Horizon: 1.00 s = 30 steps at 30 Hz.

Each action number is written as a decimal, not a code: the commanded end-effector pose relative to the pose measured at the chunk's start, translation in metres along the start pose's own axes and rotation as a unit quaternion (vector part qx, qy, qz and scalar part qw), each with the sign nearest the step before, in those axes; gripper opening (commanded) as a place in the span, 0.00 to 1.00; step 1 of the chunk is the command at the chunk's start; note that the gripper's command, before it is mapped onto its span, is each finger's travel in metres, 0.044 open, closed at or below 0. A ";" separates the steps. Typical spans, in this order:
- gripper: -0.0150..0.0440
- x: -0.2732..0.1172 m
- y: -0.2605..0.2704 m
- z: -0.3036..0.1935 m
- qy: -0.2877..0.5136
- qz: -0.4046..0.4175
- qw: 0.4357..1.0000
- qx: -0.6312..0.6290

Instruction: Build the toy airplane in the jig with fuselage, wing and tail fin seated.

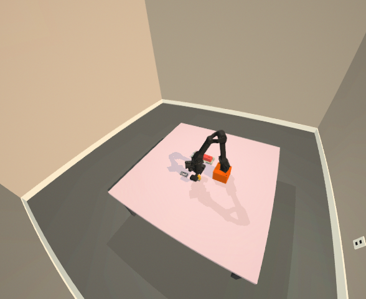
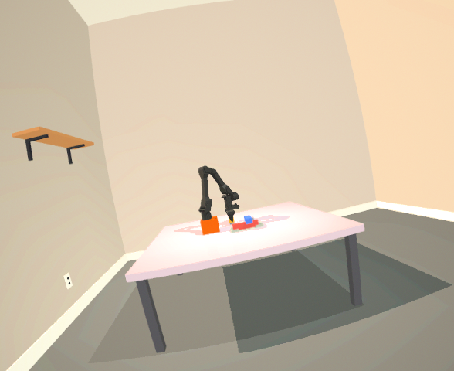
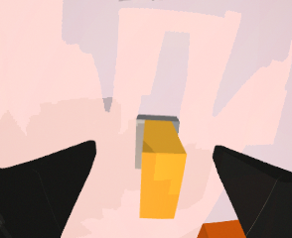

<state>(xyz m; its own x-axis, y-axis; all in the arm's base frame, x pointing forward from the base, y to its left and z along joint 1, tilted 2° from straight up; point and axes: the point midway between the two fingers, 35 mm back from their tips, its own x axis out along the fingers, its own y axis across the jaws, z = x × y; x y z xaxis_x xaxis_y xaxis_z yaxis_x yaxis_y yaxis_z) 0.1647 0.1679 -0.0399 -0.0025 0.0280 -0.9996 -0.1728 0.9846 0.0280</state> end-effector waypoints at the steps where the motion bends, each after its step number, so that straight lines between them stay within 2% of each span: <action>1: 0.82 0.002 -0.001 -0.002 0.004 -0.001 1.000 0.003; 11: 0.38 0.002 -0.001 -0.002 0.004 -0.001 1.000 0.003; 18: 0.30 0.002 -0.001 -0.002 0.004 -0.001 1.000 0.003; 19: 0.25 0.002 -0.001 -0.002 0.004 -0.001 1.000 0.003; 30: 0.25 -0.018 0.000 -0.001 0.013 -0.005 1.000 -0.001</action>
<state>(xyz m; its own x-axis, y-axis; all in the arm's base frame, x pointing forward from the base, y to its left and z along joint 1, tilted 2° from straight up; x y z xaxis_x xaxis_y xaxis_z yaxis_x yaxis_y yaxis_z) 0.1629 0.1655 -0.0277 -0.0234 0.0094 -0.9997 -0.1688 0.9856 0.0132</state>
